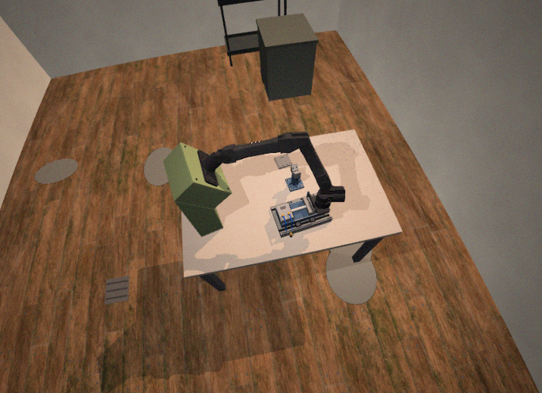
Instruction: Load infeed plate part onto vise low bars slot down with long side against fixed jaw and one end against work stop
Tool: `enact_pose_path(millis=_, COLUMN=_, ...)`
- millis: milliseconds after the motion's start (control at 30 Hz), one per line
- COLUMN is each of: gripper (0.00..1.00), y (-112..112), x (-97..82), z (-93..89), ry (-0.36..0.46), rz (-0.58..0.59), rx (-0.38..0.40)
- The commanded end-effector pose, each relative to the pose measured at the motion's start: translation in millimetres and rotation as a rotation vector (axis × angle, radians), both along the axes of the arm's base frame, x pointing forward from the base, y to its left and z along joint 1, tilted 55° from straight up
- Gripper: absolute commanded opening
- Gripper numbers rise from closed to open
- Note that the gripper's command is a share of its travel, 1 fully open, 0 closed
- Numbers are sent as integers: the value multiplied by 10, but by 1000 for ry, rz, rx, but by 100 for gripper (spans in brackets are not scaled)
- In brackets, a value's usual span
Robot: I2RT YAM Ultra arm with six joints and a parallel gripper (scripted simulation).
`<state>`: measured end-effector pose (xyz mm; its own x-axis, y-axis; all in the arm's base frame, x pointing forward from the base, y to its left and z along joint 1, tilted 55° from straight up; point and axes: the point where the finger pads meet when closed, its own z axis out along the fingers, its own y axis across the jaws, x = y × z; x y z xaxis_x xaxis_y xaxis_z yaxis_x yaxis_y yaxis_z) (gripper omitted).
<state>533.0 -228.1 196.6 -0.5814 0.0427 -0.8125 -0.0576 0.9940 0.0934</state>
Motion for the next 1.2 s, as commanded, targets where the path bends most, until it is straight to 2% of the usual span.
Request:
enact_pose_path(millis=0, gripper=0, y=-90, x=33, z=147, ry=-36, rz=-15, rx=-19)
enact_pose_path(millis=733, gripper=0, y=-81, x=15, z=238, ry=-51, rz=-17, rx=-28)
enact_pose_path(millis=1167, gripper=0, y=-23, x=-29, z=137, ry=-27, rz=-15, rx=-13)
